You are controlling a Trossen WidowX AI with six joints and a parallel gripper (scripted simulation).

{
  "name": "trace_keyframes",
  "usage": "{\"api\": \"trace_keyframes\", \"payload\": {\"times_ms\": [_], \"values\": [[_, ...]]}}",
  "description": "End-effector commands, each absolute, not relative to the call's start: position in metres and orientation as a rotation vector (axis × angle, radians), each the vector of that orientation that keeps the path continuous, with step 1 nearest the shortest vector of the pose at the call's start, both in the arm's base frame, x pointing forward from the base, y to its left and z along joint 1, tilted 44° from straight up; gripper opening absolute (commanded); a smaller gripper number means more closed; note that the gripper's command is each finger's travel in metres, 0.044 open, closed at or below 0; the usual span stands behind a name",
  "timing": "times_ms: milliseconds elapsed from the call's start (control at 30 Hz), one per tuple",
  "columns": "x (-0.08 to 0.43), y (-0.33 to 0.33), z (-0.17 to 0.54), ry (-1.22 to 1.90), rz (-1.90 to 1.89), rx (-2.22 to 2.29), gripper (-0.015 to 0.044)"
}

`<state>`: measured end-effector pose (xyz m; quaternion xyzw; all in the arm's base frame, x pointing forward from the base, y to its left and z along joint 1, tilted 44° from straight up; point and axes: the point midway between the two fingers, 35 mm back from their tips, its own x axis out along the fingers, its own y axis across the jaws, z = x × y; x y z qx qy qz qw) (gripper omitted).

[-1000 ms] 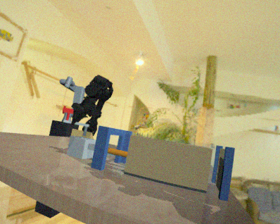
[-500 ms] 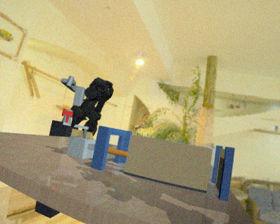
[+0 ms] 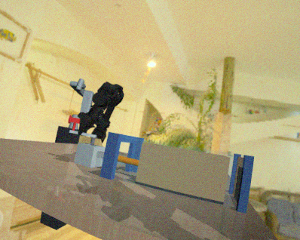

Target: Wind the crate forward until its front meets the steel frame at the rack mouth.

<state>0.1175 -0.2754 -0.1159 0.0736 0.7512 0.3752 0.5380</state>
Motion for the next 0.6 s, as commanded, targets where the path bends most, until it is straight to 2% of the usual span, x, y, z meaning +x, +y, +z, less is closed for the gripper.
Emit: {"api": "trace_keyframes", "payload": {"times_ms": [0, 567], "values": [[0.1178, -0.2752, -0.1163, 1.788, 0.888, 0.174, 0.0000], [0.1179, -0.2714, -0.1199, 1.788, 0.888, 0.174, 0.0000]]}}
